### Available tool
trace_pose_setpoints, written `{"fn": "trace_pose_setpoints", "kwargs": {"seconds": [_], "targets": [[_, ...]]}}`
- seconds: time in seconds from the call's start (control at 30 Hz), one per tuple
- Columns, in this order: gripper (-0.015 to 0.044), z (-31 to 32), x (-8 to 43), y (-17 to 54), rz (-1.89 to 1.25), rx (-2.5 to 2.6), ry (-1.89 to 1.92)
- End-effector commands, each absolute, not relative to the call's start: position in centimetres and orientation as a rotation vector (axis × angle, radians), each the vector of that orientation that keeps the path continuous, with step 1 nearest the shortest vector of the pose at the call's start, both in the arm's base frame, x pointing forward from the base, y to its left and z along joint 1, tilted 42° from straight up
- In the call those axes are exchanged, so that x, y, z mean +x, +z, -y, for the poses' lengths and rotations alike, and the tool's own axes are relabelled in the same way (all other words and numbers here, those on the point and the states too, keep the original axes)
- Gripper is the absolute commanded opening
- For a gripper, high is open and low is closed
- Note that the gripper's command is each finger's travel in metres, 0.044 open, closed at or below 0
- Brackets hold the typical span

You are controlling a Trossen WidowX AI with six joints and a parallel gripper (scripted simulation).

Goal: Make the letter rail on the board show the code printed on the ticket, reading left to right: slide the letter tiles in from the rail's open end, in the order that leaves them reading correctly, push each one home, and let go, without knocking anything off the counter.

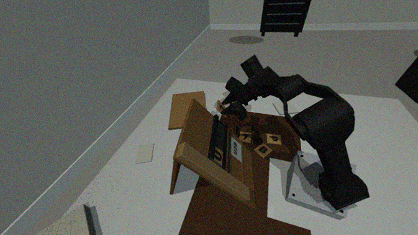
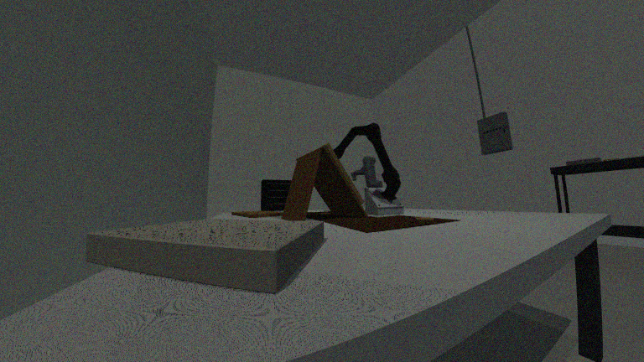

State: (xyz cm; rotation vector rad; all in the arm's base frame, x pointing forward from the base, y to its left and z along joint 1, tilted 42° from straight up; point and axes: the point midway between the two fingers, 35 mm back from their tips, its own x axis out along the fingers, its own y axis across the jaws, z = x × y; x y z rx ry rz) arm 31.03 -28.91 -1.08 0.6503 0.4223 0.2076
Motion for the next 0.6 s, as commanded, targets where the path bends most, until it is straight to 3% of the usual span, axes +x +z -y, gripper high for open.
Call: {"fn": "trace_pose_setpoints", "kwargs": {"seconds": [0.0,0.57], "targets": [[0.0,28.75,30.99,-0.84,-0.425,0.65,0.202],[0.0,28.07,30.95,-0.33,-0.425,0.651,0.202]]}}
